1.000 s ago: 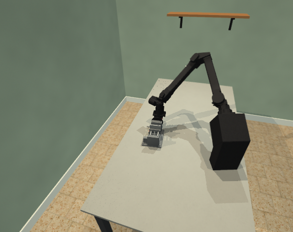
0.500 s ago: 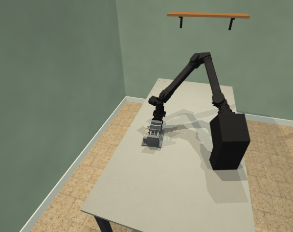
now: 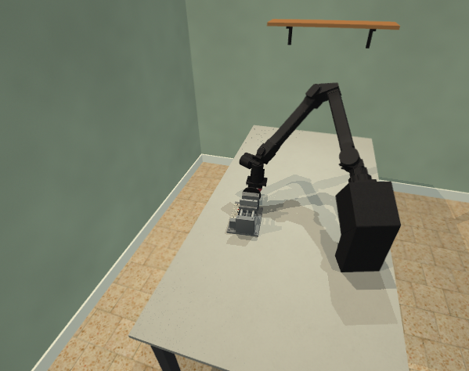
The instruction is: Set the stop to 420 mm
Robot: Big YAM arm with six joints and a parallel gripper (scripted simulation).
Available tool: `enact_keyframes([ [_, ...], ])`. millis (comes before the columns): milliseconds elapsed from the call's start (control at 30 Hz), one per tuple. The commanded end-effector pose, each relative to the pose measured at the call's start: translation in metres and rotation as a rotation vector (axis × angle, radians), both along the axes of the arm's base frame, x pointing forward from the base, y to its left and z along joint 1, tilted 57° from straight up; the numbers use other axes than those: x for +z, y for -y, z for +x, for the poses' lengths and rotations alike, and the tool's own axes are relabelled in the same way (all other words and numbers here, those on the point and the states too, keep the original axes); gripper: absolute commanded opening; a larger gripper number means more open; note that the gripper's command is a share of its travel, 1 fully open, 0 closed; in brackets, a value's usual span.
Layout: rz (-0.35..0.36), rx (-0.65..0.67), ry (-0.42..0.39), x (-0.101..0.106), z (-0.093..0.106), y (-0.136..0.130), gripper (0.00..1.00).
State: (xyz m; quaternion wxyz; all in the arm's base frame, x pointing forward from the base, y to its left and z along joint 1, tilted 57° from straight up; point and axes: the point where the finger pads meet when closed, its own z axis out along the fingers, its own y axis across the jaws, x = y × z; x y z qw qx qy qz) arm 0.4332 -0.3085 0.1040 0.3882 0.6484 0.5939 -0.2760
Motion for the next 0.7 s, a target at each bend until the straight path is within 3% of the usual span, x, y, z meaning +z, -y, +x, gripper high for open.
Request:
enact_keyframes([
  [0,-0.016,-0.015,0.013,0.011,-0.013,0.003,0.06],
  [267,-0.011,-0.018,0.008,0.009,-0.016,0.002,0.06],
  [500,-0.007,0.012,0.011,0.014,-0.014,-0.023,0.06],
  [667,-0.007,-0.017,0.01,0.016,-0.025,-0.014,0.06],
])
